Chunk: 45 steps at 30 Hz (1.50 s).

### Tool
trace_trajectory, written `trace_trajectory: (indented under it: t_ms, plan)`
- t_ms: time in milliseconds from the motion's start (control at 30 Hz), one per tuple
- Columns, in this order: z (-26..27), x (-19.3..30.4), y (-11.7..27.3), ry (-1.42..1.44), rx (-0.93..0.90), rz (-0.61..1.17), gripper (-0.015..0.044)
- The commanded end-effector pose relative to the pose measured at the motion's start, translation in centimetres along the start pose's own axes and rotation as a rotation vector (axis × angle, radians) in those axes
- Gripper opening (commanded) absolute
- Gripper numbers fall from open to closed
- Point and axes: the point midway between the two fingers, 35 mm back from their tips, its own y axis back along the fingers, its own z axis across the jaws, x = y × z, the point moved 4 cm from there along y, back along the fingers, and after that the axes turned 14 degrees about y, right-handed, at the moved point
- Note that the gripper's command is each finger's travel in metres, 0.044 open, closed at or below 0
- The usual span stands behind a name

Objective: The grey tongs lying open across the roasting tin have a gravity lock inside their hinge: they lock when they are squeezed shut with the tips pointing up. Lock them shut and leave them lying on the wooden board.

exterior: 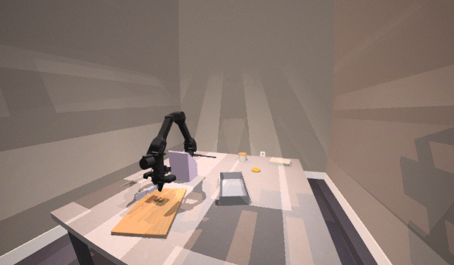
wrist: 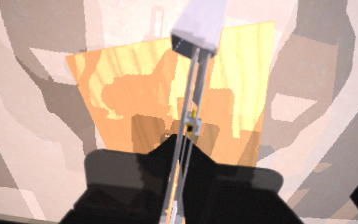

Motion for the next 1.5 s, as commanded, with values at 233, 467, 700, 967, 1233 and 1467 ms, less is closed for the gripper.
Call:
trace_trajectory:
  t_ms: [233,467,700,967,1233,1467]
  plan:
    - [-0.1,-0.4,-1.1,0.005,0.005,-0.001,-0.015]
    - [-0.1,-0.3,-0.9,0.0,0.001,-0.003,0.0034]
    - [-0.1,-0.3,-0.9,0.0,0.001,-0.003,0.0217]
    - [-0.1,-0.3,-0.9,0.0,0.001,-0.003,0.0427]
    - [0.0,-0.7,-0.3,-0.25,0.0,-0.006,0.044]
    - [0.3,-1.9,1.6,-0.961,-0.007,-0.014,0.044]
